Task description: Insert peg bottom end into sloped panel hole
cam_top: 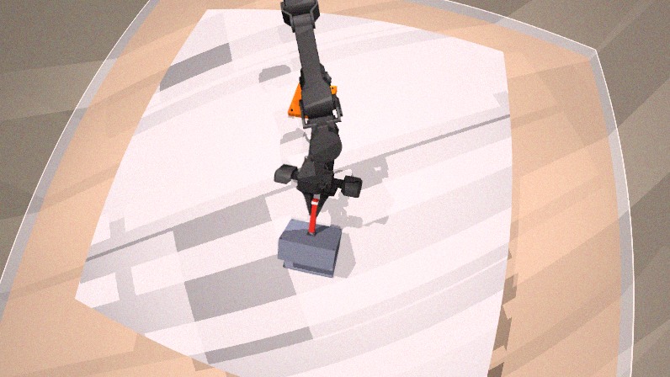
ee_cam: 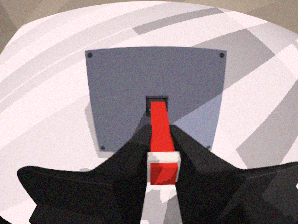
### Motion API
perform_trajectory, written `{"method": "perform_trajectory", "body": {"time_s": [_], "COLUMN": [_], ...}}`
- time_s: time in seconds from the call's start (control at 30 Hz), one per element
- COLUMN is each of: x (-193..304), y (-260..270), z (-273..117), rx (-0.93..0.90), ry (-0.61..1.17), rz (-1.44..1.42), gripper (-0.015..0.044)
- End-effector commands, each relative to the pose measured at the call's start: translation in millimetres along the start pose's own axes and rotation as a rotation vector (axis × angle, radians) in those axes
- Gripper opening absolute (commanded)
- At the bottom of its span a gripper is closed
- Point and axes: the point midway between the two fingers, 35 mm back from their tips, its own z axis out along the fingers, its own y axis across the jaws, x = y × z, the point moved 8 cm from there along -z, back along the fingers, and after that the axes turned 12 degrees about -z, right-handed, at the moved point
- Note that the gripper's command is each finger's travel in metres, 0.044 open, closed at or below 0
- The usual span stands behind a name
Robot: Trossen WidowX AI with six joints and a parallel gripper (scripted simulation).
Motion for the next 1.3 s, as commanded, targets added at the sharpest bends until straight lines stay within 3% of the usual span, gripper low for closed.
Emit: {"method": "perform_trajectory", "body": {"time_s": [0.0,1.27], "x": [2,0], "y": [0,2], "z": [3,24], "rx": [-0.001,0.000], "ry": [0.005,0.004], "rz": [-0.002,-0.002], "gripper": [0.0000,0.0000]}}
